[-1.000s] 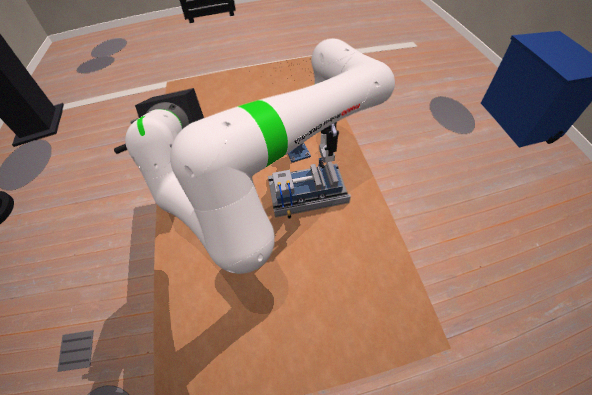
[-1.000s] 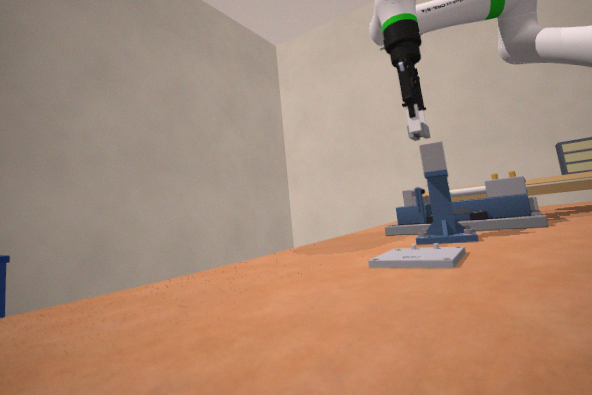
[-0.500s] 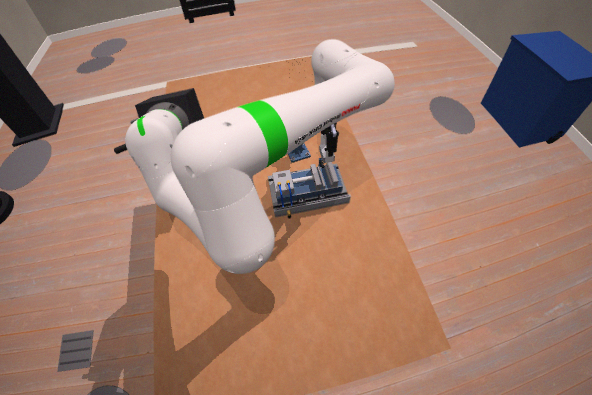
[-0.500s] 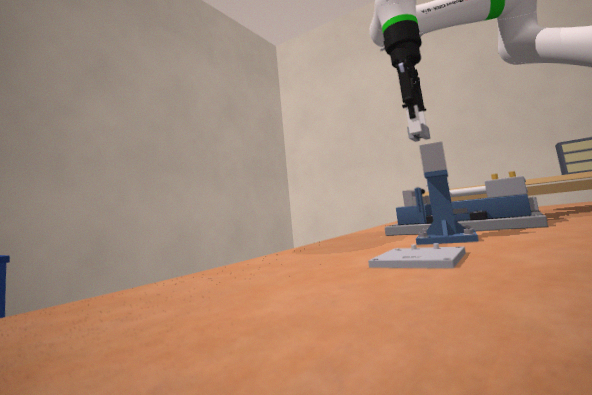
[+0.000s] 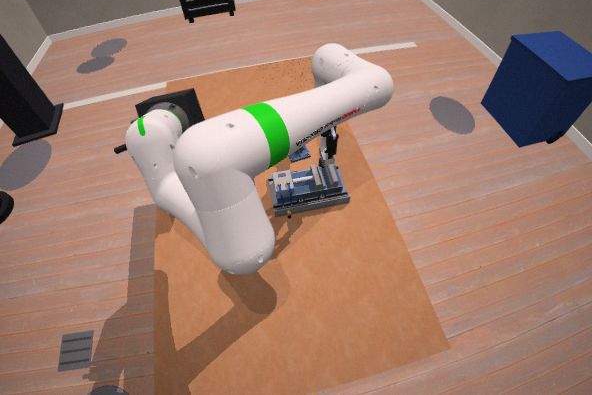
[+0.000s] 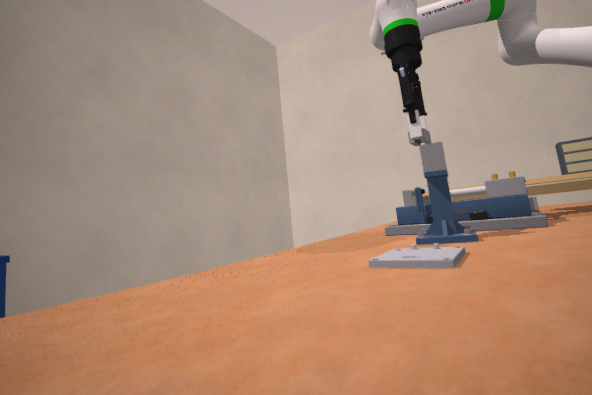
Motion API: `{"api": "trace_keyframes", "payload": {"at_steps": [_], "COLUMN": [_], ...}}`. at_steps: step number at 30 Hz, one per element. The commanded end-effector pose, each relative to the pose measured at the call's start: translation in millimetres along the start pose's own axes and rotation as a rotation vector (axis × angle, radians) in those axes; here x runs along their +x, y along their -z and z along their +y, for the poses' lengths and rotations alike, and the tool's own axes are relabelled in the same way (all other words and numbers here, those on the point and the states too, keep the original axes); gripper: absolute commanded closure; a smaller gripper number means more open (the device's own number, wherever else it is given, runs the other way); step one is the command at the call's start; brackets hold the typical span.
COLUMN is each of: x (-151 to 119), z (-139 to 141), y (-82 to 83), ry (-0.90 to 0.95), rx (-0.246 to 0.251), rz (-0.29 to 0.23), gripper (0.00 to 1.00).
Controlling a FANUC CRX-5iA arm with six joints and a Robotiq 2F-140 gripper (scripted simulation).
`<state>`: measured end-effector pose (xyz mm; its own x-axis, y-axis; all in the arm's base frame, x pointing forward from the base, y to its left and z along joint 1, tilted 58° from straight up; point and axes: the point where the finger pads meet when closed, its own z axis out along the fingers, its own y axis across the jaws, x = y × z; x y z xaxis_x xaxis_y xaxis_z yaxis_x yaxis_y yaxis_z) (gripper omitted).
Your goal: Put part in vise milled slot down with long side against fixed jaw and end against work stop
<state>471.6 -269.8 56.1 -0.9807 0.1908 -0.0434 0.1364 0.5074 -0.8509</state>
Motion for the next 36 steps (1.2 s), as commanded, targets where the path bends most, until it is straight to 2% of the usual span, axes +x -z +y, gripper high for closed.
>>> {"api": "trace_keyframes", "payload": {"at_steps": [1, 36], "x": [-0.2, -0.8], "z": [0.1, -0.5], "y": [-4.8, -62.8], "ry": [0.0, 0.0], "rx": [0.0, 0.0], "rz": [0.0, 0.0], "gripper": [1.0, 1.0]}}
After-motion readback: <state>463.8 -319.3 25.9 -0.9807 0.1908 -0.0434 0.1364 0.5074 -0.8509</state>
